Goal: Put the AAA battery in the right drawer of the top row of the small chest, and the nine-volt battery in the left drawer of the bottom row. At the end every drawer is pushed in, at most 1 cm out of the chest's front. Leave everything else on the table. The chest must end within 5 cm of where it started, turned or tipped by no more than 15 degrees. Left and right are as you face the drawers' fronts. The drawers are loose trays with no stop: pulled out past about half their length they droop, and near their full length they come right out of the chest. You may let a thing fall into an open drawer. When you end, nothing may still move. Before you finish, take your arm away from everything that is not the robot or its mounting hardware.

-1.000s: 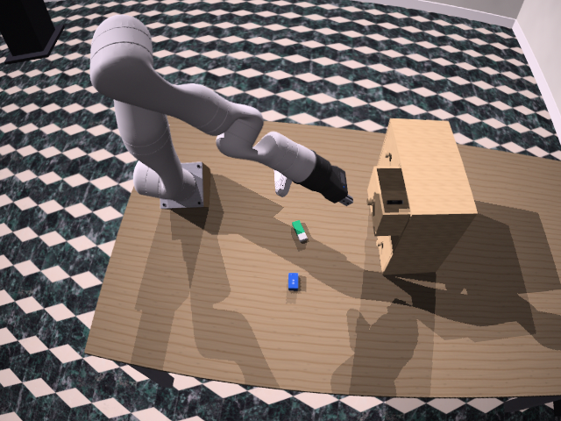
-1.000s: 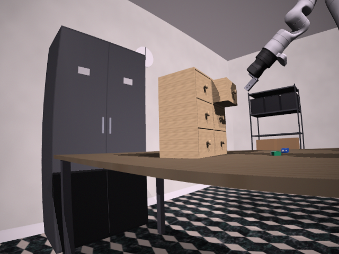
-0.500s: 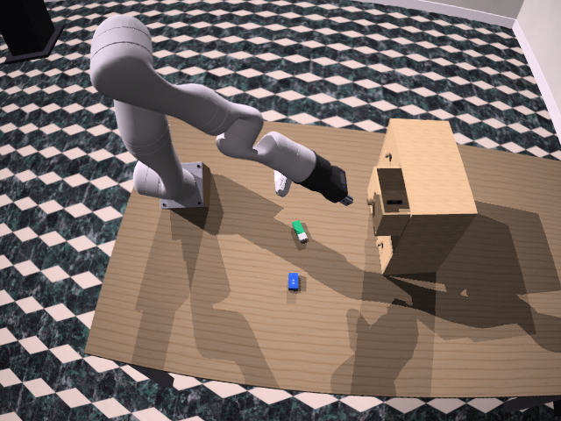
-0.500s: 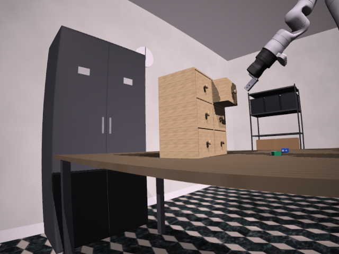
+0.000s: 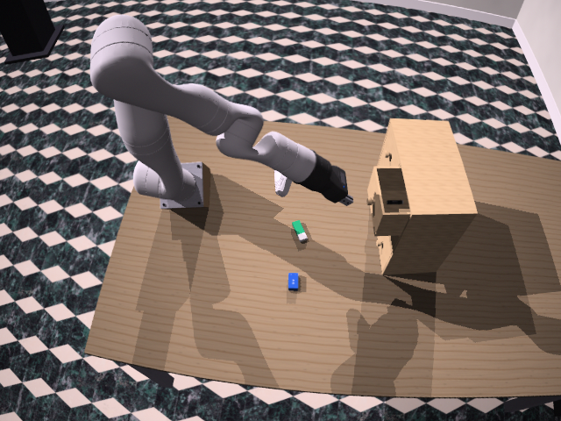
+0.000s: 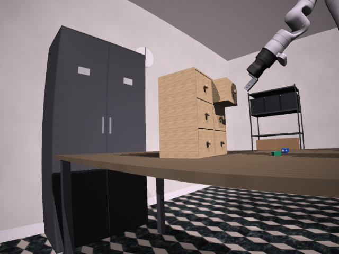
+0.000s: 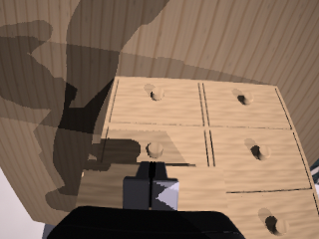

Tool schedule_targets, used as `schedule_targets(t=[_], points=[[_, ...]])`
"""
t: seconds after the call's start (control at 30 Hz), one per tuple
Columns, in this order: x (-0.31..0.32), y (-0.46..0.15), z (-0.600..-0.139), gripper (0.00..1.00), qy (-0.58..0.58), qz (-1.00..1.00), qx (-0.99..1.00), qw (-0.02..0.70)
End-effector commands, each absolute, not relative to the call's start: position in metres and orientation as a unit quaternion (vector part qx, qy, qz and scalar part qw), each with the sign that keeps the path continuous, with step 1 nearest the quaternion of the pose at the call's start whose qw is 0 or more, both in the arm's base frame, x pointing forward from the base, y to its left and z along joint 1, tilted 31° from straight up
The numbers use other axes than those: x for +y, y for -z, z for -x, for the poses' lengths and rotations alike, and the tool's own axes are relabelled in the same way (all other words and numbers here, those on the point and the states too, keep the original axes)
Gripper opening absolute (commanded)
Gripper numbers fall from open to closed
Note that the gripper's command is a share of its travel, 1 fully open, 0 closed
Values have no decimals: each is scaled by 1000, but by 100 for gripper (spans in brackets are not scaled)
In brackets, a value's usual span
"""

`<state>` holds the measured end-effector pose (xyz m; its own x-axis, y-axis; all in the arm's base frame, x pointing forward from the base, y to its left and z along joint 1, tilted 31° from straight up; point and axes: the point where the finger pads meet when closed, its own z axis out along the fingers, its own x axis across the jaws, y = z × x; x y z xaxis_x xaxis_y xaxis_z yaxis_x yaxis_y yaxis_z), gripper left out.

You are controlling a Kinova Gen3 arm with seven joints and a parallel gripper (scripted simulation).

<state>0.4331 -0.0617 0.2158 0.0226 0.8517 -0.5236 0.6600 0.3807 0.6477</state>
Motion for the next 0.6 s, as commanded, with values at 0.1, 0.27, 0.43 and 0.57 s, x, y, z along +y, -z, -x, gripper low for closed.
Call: schedule_targets(t=[0.1,0.27,0.43,0.57], points=[[-62,-216,-434,0,-105,-546,691,462],[-62,-216,-434,0,-106,-546,691,462],[-62,-216,-435,0,-107,-545,690,464],[-62,-216,-436,0,-109,-544,690,465]])
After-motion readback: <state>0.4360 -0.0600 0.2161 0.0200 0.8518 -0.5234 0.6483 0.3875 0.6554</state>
